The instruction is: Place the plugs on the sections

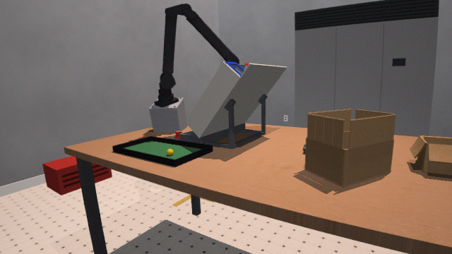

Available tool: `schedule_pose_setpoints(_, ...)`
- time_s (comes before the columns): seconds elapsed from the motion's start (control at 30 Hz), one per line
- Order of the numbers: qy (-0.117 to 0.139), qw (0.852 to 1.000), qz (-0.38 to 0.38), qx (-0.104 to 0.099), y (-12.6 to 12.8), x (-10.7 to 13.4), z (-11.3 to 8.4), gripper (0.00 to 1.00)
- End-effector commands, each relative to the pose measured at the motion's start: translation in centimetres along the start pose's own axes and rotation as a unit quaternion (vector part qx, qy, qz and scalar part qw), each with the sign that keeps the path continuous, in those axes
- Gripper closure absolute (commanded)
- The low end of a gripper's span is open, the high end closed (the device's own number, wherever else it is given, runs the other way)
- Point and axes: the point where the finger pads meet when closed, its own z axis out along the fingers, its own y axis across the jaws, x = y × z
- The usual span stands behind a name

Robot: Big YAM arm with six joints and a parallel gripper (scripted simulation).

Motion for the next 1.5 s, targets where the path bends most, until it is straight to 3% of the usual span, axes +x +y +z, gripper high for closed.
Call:
schedule_pose_setpoints(0.0,-0.017,1.0,0.005,-0.02,1.8,-1.1,-1.5,0.37)
schedule_pose_setpoints(1.17,-0.017,1.0,0.004,-0.02,1.8,-1.1,-1.5,0.37)
schedule_pose_setpoints(1.33,0.001,1.0,-0.001,0.0,0.1,-0.1,1.3,0.37)
schedule_pose_setpoints(1.47,0.001,1.0,0.001,0.0,0.0,-0.3,3.1,0.37)
